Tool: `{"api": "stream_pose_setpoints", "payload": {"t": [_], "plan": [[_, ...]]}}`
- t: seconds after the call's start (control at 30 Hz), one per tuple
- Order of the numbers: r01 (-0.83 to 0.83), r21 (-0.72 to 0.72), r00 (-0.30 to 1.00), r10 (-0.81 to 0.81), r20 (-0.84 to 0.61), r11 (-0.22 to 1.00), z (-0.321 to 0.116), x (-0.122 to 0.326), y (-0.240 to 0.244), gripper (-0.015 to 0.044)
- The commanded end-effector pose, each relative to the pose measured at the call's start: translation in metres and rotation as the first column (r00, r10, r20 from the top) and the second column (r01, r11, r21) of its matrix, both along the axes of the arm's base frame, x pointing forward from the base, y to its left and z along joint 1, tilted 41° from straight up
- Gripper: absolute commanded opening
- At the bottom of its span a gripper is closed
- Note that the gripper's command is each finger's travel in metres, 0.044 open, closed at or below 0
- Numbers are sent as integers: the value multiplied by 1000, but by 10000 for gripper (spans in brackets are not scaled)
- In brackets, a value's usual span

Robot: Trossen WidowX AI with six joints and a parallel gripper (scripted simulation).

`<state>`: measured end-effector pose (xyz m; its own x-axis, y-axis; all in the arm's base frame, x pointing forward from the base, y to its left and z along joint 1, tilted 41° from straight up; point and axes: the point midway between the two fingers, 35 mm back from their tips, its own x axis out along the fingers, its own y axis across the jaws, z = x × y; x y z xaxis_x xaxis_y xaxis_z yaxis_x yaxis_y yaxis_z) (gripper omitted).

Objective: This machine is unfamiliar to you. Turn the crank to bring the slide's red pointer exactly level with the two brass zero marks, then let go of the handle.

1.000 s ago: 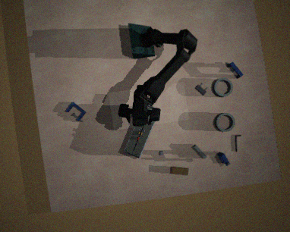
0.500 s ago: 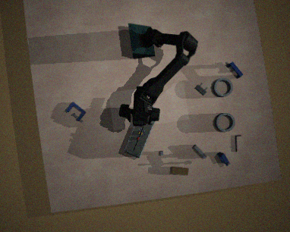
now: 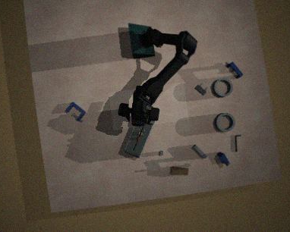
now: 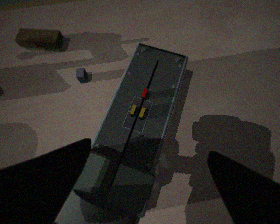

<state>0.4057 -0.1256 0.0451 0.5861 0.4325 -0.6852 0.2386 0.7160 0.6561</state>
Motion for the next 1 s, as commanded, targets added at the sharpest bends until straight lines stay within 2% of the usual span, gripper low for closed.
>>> {"api": "stream_pose_setpoints", "payload": {"t": [0.0,0.2,0.97], "plan": [[-3,-6,1000,3,17,1000,21,3,-16,440],[9,-11,1000,-9,11,1000,32,-2,-18,440],[230,-86,970,-236,-58,969,67,-86,26,440]]}}
